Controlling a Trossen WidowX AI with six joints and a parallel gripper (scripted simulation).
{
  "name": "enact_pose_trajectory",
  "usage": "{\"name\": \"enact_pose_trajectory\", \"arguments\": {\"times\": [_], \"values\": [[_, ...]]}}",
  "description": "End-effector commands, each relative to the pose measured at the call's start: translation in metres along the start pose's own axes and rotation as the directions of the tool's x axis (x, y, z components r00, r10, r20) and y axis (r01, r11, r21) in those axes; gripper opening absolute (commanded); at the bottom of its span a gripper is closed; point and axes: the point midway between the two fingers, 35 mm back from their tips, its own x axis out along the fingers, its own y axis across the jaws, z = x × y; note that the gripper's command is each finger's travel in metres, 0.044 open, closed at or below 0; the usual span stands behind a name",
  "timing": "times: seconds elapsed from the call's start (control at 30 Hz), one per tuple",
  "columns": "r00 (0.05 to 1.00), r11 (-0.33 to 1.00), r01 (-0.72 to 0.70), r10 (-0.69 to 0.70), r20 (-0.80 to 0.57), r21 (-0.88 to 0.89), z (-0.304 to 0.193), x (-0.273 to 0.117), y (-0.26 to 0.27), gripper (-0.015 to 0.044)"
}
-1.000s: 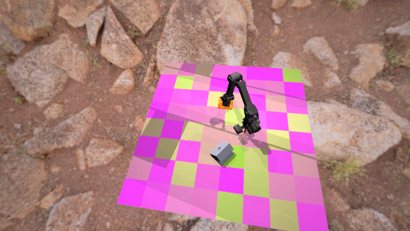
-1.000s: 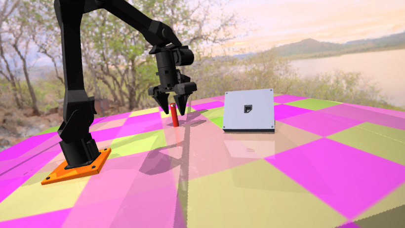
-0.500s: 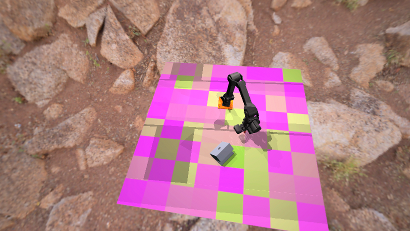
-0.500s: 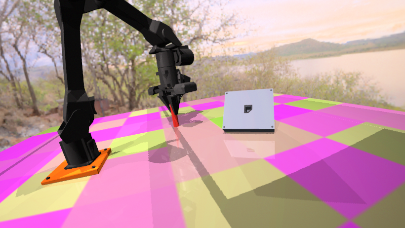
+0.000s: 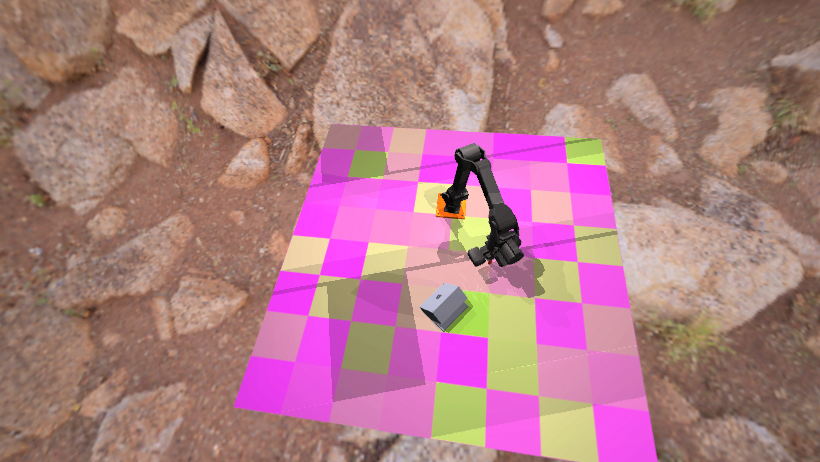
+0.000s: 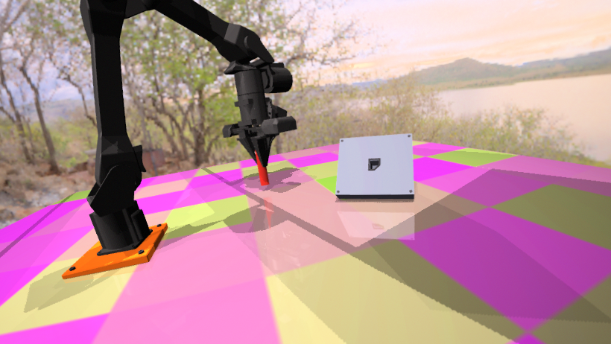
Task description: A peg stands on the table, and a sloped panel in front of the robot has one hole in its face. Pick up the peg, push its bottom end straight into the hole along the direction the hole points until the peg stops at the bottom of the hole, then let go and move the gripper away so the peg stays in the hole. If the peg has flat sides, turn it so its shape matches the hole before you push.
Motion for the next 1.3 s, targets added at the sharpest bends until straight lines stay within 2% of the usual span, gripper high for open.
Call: {"name": "enact_pose_trajectory", "arguments": {"times": [0.0,0.53,1.27], "values": [[1.000,1.000,-0.001,0.001,0.005,-0.003,0.002,-0.015,0.000,0.0000],[1.000,1.000,-0.003,0.003,0.003,-0.004,0.003,-0.065,-0.001,0.0000],[0.997,0.997,-0.073,0.073,0.015,-0.031,0.006,-0.062,-0.021,0.0000]]}}
